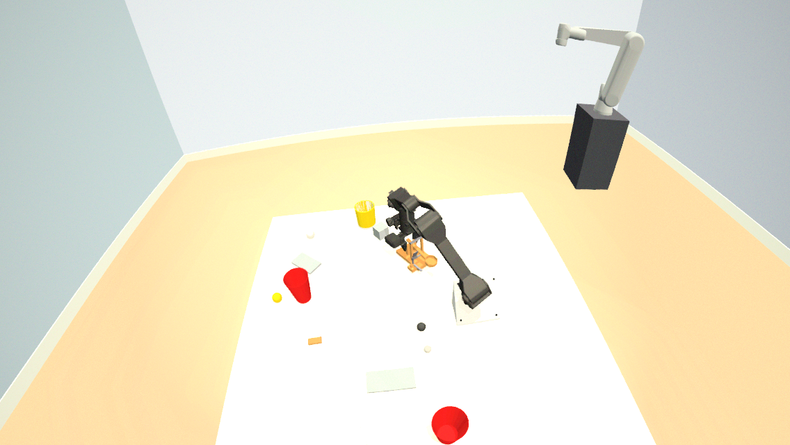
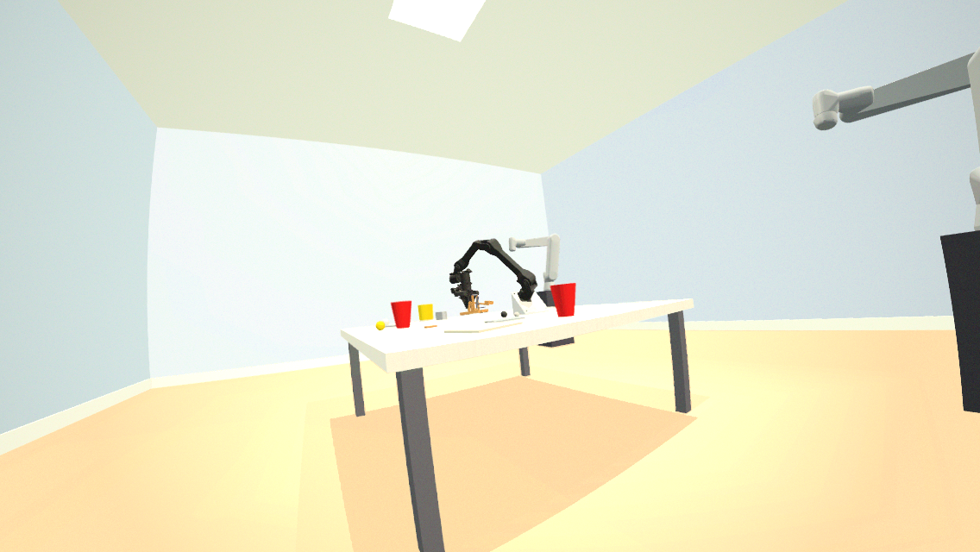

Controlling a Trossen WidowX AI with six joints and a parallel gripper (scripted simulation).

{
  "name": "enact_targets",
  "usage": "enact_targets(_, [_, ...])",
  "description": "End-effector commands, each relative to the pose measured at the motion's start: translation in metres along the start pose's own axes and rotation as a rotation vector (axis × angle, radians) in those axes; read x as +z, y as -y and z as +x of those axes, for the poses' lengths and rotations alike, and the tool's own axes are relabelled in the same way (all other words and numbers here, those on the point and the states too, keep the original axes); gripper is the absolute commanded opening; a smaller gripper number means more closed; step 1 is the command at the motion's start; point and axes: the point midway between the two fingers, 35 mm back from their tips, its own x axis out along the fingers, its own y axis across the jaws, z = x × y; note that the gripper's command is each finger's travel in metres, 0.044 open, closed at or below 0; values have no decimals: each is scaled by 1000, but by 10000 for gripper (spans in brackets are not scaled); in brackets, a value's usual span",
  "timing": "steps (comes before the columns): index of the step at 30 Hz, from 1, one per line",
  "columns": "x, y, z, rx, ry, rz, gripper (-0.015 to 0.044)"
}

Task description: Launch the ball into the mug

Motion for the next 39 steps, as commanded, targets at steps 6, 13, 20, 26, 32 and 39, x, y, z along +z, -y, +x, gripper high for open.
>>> enact_targets(6, [5,-1,-25,-3,36,-10,0])
enact_targets(13, [6,-1,-13,-3,36,-9,0])
enact_targets(20, [7,-2,-2,-2,35,-9,0])
enact_targets(26, [7,-2,8,-1,34,-8,0])
enact_targets(32, [7,-2,18,0,34,-8,0])
enact_targets(39, [7,-2,19,-5,34,-15,0])
